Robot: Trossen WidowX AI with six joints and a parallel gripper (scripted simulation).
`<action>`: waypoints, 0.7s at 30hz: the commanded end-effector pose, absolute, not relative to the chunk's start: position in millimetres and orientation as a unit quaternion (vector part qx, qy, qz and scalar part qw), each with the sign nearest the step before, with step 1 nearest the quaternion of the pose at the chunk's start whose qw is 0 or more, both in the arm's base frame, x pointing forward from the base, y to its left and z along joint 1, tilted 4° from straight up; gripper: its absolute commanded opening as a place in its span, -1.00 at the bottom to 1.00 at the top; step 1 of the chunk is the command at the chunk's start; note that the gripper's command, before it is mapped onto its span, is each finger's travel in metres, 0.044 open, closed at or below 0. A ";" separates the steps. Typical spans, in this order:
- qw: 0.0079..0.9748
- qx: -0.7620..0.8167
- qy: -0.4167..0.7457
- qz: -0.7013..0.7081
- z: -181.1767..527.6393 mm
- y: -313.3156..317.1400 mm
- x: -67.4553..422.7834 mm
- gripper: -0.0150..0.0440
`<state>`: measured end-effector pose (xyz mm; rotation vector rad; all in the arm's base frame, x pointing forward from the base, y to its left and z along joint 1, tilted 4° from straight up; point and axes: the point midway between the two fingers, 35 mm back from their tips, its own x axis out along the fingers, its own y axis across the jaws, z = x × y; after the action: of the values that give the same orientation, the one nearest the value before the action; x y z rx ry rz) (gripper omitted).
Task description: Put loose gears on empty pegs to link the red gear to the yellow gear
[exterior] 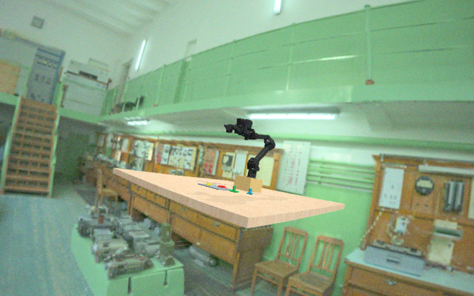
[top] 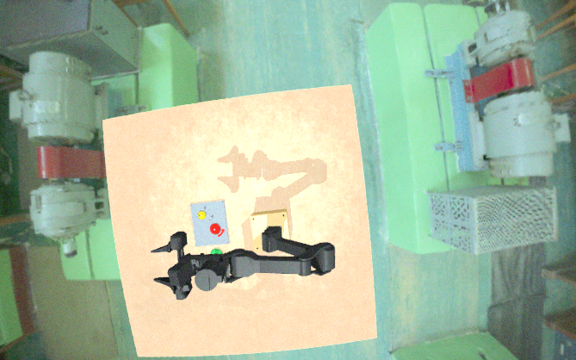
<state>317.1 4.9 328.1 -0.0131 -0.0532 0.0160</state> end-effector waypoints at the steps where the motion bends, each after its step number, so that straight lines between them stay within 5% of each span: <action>1: 1.000 -0.003 -0.021 0.010 325.9 5.9 318.7 0.95; 11: 0.938 0.163 0.304 0.035 187.6 69.2 367.9 1.00; 21: 0.748 0.226 0.614 -0.108 38.2 122.6 325.7 1.00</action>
<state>350.9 106.7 89.1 0.4636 1.0857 -0.0760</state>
